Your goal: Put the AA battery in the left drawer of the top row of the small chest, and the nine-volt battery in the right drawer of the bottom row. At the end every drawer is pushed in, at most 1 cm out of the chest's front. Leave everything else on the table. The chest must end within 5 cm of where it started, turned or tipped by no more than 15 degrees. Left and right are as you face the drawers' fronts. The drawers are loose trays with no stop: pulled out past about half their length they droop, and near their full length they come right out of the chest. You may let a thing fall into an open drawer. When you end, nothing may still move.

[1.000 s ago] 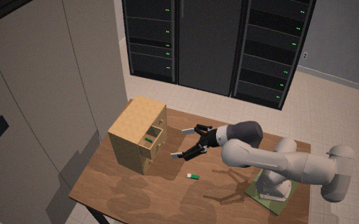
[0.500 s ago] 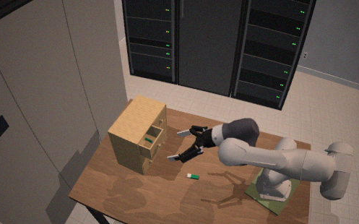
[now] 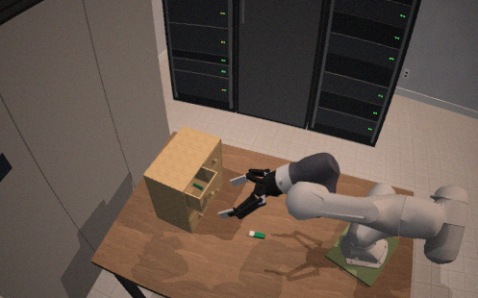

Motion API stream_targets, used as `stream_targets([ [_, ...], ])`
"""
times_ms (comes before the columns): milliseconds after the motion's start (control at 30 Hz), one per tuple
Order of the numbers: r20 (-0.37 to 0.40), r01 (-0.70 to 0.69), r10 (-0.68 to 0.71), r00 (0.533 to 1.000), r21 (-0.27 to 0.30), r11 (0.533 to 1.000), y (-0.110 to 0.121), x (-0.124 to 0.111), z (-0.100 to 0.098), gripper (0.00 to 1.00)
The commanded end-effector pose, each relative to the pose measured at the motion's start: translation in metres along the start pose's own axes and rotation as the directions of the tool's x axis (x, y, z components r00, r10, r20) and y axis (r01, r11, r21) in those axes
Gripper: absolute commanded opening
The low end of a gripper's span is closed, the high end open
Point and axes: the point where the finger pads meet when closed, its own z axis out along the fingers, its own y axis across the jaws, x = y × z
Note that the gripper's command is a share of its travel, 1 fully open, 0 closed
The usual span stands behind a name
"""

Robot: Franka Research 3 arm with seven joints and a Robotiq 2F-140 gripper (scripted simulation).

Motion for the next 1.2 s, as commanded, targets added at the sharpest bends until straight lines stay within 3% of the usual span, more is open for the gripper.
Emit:
stream_targets([
  [0, -0.004, -0.016, 0.016, 1.000, -0.004, 1.000, 0.001, 0.000, 0.000, 1.00],
  [100, -0.004, -0.016, 0.016, 1.000, -0.004, 1.000, 0.001, 0.000, 0.000, 1.00],
  [133, -0.063, -0.007, 0.004, 0.998, -0.044, 0.999, 0.017, -0.006, 0.008, 1.00],
  [200, -0.063, -0.007, 0.004, 0.998, -0.044, 0.999, 0.017, -0.006, 0.008, 1.00],
  [233, -0.131, -0.002, -0.008, 0.991, -0.077, 0.997, 0.029, -0.010, 0.014, 1.00],
  [333, -0.131, -0.002, -0.008, 0.991, -0.077, 0.997, 0.029, -0.010, 0.014, 1.00],
  [367, -0.205, -0.002, -0.019, 0.979, -0.100, 0.995, 0.037, -0.011, 0.017, 1.00],
  [467, -0.205, -0.002, -0.019, 0.979, -0.100, 0.995, 0.037, -0.011, 0.017, 1.00],
  [500, -0.284, -0.006, -0.026, 0.959, -0.111, 0.994, 0.039, -0.011, 0.019, 1.00],
  [633, -0.284, -0.006, -0.026, 0.959, -0.111, 0.994, 0.039, -0.011, 0.019, 1.00],
  [667, -0.364, -0.013, -0.027, 0.931, -0.108, 0.994, 0.036, -0.009, 0.017, 1.00],
  [733, -0.364, -0.013, -0.027, 0.931, -0.108, 0.994, 0.036, -0.009, 0.017, 1.00],
  [767, -0.442, -0.023, -0.021, 0.897, -0.093, 0.995, 0.028, -0.007, 0.012, 1.00],
  [867, -0.442, -0.023, -0.021, 0.897, -0.093, 0.995, 0.028, -0.007, 0.012, 1.00],
  [900, -0.515, -0.033, -0.005, 0.857, -0.065, 0.997, 0.015, -0.004, 0.005, 1.00],
  [1000, -0.515, -0.033, -0.005, 0.857, -0.065, 0.997, 0.015, -0.004, 0.005, 1.00],
  [1033, -0.580, -0.043, 0.018, 0.814, -0.029, 0.999, -0.001, 0.000, -0.005, 1.00],
  [1100, -0.580, -0.043, 0.018, 0.814, -0.029, 0.999, -0.001, 0.000, -0.005, 1.00],
  [1133, -0.635, -0.051, 0.047, 0.771, 0.013, 0.999, -0.017, 0.003, -0.016, 1.00],
  [1167, -0.635, -0.051, 0.047, 0.771, 0.013, 0.999, -0.017, 0.003, -0.016, 1.00],
])
